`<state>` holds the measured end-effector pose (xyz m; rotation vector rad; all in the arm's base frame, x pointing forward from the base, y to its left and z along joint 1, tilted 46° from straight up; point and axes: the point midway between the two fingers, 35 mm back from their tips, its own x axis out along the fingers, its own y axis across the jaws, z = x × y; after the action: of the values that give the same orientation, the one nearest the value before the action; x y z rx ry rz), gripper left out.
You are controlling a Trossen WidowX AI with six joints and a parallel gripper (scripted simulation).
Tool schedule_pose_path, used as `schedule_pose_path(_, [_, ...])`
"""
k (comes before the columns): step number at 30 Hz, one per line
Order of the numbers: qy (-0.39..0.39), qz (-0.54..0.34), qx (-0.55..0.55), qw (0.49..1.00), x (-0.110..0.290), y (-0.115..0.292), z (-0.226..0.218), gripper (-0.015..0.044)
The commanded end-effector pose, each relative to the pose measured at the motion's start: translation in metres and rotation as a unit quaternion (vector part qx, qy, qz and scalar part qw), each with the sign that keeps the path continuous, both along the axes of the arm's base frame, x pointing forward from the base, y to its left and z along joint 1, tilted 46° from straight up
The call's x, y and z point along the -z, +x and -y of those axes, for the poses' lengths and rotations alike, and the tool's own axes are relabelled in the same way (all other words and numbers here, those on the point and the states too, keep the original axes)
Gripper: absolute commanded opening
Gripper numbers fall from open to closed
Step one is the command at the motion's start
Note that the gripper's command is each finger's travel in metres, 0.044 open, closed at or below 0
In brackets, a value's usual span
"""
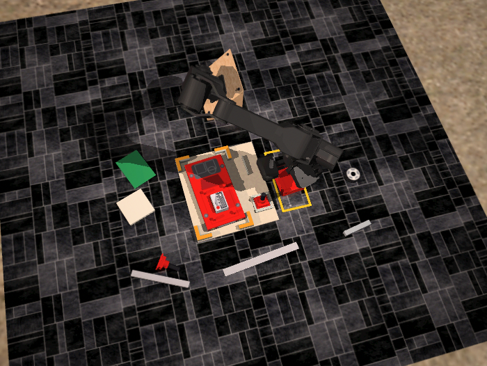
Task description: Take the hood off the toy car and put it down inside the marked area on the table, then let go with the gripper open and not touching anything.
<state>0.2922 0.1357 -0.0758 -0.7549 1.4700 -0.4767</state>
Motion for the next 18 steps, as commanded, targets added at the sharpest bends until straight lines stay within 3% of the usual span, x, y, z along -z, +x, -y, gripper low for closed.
schedule_pose_path(1, [0.006,0.007,-0.005,1.000,-0.0241,-0.0028,-0.0274,0.0440])
schedule_pose_path(18, [0.005,0.007,-0.005,1.000,-0.0315,-0.0047,-0.0339,0.0440])
